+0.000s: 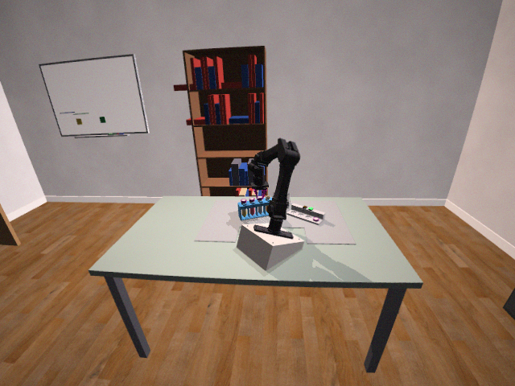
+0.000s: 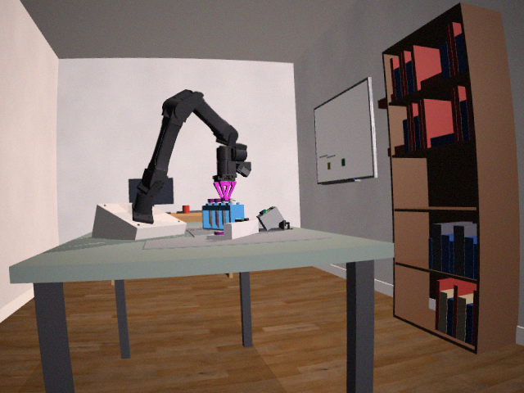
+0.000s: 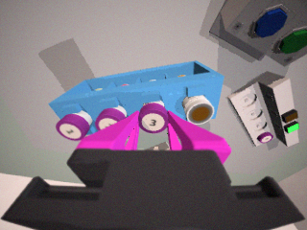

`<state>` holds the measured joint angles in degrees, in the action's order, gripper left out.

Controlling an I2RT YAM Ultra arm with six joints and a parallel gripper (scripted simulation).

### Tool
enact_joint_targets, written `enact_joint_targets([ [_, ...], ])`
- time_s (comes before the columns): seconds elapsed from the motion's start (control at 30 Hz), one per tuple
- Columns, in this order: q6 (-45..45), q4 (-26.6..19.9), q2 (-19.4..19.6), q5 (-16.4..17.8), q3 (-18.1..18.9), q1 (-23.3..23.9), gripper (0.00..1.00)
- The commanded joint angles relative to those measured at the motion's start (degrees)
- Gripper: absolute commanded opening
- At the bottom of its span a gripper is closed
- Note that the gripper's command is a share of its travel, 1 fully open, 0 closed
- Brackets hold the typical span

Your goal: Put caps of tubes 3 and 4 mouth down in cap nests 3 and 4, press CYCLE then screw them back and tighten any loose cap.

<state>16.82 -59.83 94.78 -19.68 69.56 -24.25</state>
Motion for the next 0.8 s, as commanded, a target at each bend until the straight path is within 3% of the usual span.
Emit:
enact_joint_targets([
  [0.0,5.6,0.1,-0.4,0.0,0.1,-0.1,0.00],
  [0.1,5.6,0.1,-0.4,0.0,0.1,-0.1,0.00],
  [0.13,5.6,0.1,-0.4,0.0,0.1,-0.1,0.49],
  [0.53,5.6,0.1,-0.4,0.0,0.2,-0.1,0.49],
  [0.77,-10.4,-0.2,-0.4,0.0,0.3,-0.2,0.49],
])
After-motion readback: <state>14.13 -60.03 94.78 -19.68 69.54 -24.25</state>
